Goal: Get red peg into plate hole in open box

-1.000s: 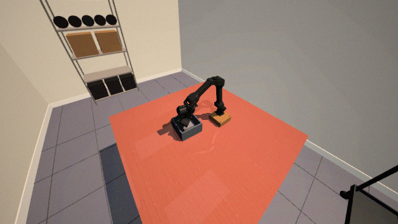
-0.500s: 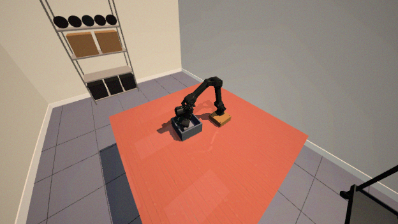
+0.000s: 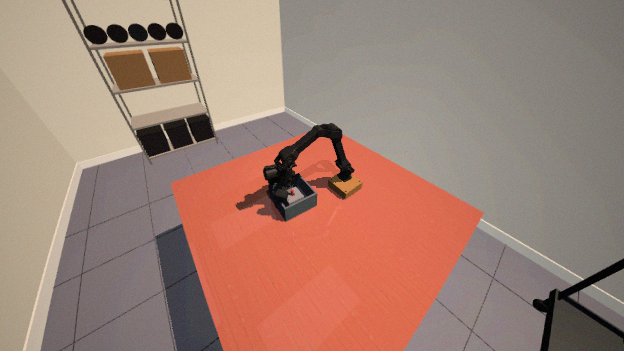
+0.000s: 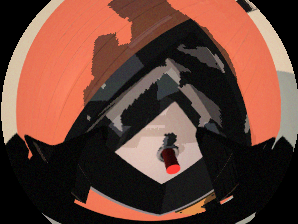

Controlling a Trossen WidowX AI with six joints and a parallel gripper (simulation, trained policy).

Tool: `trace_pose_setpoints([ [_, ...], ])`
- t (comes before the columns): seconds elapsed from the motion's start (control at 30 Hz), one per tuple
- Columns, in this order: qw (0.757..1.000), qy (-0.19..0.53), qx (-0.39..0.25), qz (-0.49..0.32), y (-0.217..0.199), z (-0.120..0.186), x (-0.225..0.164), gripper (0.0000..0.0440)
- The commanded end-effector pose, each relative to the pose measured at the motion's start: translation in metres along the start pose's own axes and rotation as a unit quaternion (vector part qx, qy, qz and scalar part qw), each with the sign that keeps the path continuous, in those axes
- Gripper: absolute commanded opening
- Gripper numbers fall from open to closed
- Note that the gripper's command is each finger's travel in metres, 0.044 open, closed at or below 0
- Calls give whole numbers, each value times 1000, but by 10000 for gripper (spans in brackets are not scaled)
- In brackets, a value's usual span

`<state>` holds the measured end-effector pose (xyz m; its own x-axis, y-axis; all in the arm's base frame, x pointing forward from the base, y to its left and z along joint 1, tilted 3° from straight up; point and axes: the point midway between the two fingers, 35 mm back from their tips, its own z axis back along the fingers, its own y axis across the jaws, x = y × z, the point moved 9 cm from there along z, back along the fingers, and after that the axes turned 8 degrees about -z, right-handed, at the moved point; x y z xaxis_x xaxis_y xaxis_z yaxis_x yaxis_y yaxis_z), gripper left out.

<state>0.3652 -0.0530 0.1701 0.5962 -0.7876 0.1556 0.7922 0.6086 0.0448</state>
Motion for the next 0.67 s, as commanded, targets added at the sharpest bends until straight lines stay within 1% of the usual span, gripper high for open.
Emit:
trace_pose_setpoints([
  [0.0,999,-1,38,8,17,12,10,440],
  [0.3,996,-1,83,22,41,35,20,440],
  [0.63,996,-2,86,24,42,36,20,440],
])
